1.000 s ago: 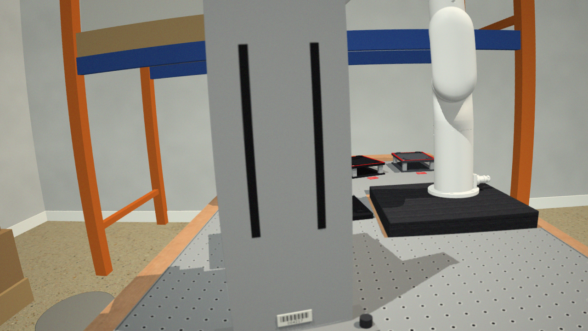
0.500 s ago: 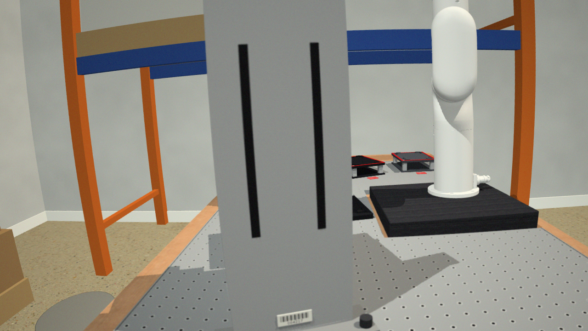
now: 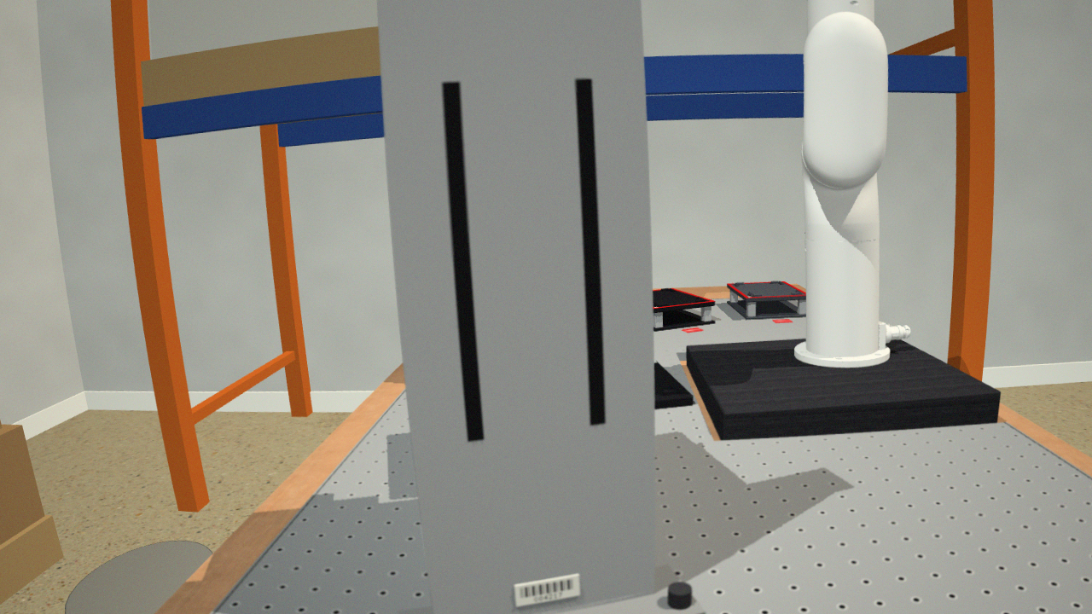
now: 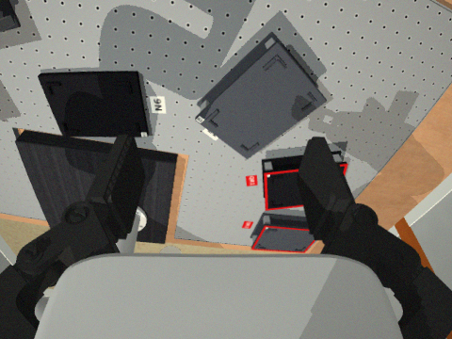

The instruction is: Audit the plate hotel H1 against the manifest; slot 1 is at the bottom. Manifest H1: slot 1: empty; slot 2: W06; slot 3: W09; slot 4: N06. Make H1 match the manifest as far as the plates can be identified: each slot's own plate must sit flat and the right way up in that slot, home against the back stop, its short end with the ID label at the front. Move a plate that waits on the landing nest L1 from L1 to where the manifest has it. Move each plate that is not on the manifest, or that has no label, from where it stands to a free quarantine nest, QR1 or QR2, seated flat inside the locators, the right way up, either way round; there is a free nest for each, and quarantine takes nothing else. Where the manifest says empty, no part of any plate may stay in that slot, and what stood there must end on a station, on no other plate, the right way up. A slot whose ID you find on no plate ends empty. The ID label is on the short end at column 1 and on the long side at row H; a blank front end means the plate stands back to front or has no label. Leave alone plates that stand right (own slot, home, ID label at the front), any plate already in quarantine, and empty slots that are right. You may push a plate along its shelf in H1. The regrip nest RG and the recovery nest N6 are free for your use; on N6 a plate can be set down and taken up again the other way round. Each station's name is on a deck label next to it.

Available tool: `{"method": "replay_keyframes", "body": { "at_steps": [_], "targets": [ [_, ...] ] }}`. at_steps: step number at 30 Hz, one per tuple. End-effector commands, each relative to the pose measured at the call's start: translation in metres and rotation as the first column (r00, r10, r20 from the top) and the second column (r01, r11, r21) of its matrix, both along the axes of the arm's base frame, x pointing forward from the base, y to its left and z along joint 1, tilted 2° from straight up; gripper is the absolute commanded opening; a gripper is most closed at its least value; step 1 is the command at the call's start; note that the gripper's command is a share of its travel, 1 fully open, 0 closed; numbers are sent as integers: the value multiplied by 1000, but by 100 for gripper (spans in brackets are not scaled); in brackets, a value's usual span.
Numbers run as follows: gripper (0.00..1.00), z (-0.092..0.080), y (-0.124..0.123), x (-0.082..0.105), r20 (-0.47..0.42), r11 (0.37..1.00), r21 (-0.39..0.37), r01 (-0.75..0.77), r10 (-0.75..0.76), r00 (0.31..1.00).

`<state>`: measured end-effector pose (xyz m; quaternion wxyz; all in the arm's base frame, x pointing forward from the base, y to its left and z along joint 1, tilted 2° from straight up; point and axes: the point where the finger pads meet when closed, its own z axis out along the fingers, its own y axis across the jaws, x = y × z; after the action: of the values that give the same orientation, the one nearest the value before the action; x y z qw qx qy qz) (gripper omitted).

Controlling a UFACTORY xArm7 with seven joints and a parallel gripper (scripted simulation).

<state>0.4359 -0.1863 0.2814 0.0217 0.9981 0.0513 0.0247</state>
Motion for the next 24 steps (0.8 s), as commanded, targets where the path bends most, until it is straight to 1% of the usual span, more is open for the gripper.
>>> {"method": "replay_keyframes", "body": {
  "at_steps": [1,14,16,24],
  "targets": [
    [100,13,0,0,2,1000,-1,0,0,1000],
    [100,56,1,0,2,1000,-1,0,0,1000],
    [100,56,1,0,2,1000,-1,0,0,1000],
    [100,83,2,-1,2,1000,-1,0,0,1000]
  ]
}}
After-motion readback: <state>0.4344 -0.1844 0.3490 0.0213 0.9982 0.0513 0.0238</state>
